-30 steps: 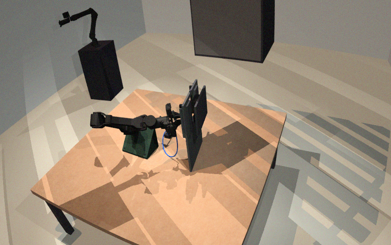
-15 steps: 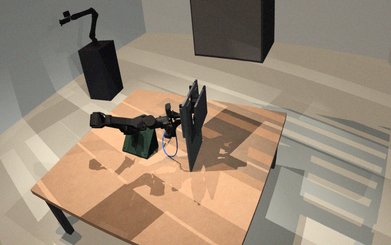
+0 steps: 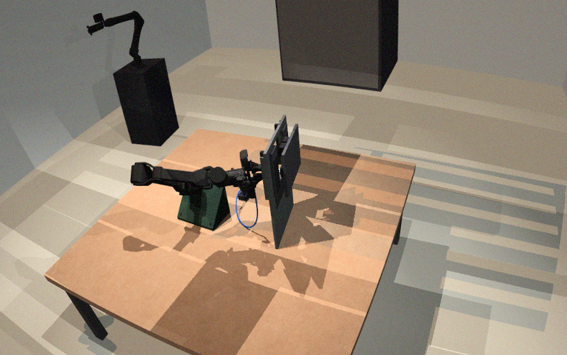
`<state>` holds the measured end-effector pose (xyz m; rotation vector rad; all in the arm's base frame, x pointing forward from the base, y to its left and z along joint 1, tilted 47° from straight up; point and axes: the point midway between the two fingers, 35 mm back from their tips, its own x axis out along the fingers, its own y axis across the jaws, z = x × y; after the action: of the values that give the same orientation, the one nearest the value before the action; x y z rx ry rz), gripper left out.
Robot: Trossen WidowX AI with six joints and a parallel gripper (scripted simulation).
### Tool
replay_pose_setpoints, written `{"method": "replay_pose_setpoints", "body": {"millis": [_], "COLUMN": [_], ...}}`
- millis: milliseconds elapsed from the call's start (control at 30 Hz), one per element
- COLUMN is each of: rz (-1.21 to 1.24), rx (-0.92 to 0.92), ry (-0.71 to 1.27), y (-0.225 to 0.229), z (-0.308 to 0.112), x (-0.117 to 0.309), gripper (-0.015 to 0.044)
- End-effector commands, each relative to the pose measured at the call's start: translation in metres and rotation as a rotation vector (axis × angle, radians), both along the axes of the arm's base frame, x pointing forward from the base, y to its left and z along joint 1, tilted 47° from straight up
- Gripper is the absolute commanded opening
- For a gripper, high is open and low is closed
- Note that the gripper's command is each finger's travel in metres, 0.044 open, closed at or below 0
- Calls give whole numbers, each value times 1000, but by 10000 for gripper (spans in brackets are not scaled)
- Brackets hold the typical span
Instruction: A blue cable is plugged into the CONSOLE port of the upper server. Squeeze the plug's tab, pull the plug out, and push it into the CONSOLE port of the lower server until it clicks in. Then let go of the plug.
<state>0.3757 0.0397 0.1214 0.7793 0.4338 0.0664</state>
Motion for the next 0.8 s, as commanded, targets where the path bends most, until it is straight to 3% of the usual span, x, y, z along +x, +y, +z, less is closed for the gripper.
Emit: {"method": "replay_pose_setpoints", "body": {"millis": [0, 767], "rz": [7, 8], "rx": [-1, 0], "ry": [-4, -5], "y": [1, 1], "z": [0, -2], "x": [0, 1], "gripper": [0, 0]}}
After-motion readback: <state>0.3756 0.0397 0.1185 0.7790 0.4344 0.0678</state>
